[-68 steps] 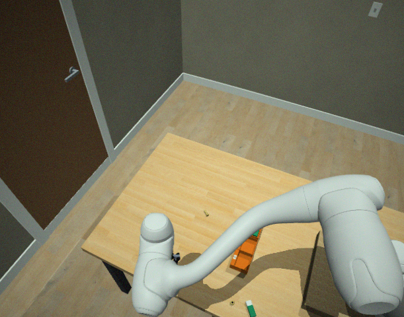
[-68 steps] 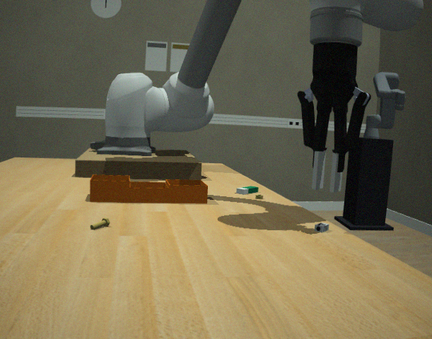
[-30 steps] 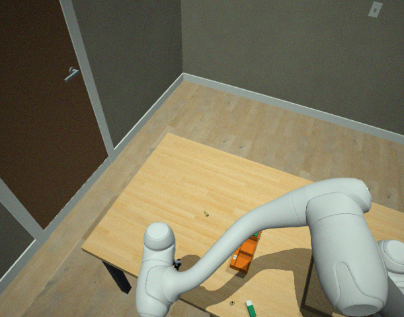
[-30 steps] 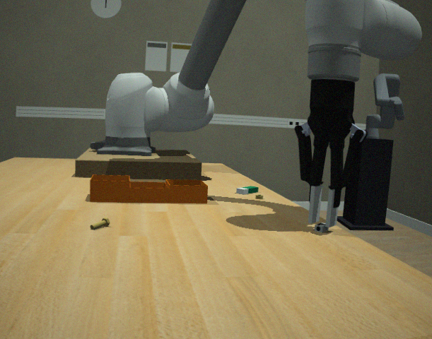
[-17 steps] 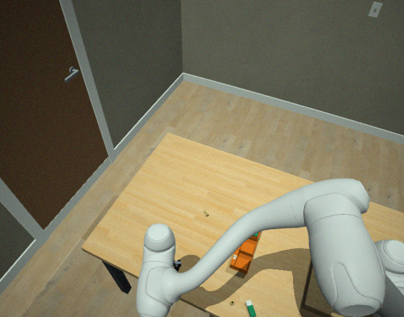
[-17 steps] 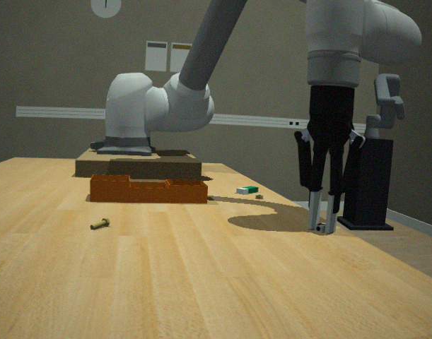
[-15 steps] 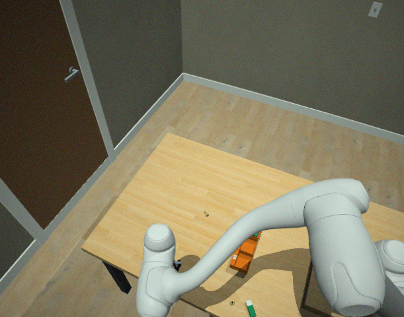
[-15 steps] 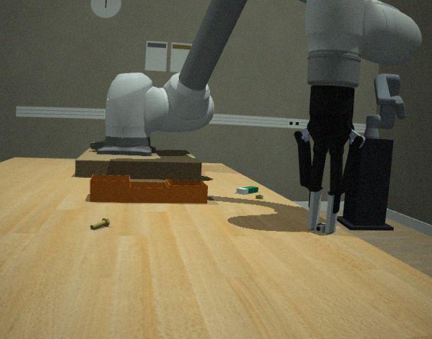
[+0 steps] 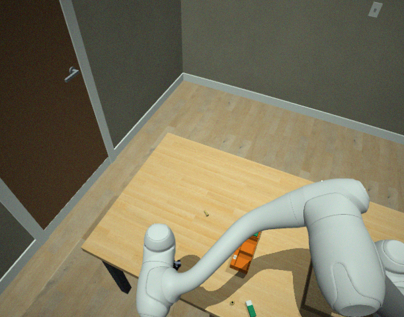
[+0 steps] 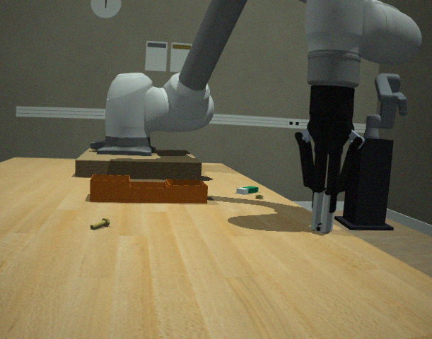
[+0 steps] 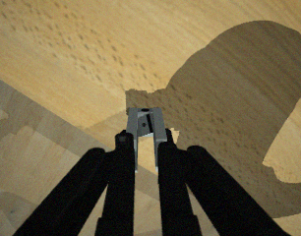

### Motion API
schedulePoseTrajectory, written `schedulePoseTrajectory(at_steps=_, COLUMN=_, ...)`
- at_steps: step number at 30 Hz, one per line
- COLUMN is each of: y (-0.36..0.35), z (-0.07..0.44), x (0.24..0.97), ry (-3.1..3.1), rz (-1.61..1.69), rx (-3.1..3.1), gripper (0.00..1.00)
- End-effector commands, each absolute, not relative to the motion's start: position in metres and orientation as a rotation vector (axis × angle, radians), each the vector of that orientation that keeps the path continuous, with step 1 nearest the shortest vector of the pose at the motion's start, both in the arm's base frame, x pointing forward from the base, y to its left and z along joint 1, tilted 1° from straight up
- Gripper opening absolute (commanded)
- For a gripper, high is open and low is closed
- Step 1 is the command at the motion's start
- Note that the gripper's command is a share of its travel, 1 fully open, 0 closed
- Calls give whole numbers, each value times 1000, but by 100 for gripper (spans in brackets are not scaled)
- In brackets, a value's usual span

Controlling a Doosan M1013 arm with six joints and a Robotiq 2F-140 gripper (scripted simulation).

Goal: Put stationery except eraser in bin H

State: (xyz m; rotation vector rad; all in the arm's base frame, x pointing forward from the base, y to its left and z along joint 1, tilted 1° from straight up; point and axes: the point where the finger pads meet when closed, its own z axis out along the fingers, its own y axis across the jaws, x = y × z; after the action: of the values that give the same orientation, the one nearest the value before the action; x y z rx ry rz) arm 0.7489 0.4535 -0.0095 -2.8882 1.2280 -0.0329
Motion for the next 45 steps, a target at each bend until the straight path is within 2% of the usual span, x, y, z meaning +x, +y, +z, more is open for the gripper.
schedulePoseTrajectory(at_steps=1, y=454, z=-9, x=749, ry=1228, rz=-33, rx=-2888, gripper=15)
schedulePoseTrajectory(at_steps=23, y=454, z=-6, x=749, ry=1228, rz=-33, rx=-2888, gripper=15)
schedulePoseTrajectory(at_steps=38, y=454, z=44, x=748, ry=1228, rz=-33, rx=-2888, gripper=15)
schedulePoseTrajectory(at_steps=45, y=454, z=51, x=748, ry=1228, rz=-33, rx=-2888, gripper=15)
